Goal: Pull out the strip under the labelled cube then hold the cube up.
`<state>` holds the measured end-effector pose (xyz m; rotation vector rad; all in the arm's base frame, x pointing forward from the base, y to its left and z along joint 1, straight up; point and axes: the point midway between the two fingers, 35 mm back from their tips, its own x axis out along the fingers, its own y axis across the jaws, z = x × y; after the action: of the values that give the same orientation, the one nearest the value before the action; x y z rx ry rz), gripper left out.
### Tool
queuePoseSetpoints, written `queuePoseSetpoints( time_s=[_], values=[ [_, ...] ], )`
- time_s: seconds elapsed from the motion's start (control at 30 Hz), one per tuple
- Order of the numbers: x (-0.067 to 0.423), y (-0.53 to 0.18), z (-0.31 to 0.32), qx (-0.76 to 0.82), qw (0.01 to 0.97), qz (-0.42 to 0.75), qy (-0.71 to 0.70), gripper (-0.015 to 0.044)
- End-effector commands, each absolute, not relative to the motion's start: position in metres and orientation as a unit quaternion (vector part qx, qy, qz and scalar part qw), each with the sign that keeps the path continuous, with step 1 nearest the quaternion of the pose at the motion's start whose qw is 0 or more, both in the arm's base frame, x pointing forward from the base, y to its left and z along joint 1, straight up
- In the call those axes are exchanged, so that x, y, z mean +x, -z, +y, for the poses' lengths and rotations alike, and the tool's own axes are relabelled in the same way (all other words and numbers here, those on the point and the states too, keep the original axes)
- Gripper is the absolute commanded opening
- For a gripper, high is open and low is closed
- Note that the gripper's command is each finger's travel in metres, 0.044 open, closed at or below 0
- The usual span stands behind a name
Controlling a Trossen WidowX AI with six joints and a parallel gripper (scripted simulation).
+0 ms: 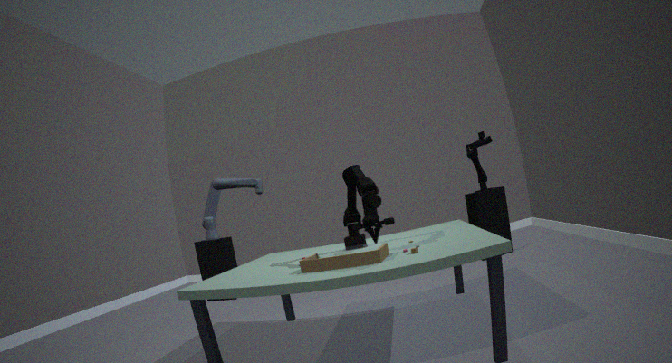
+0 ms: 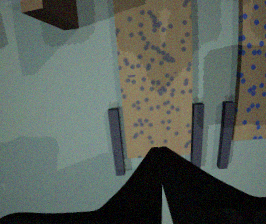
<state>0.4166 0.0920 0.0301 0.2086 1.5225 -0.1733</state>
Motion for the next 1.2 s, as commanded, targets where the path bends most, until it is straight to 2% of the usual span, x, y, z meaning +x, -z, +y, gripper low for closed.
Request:
queuePoseSetpoints(
  time_s=[0.0, 1.17],
  values=[
    [0.416, -0.022, 0.091, 0.095, 0.714, 0.689, 0.081, 0.0],
    [0.417, 0.013, 0.089, 0.095, 0.714, 0.689, 0.081, 0.0]
  ],
)
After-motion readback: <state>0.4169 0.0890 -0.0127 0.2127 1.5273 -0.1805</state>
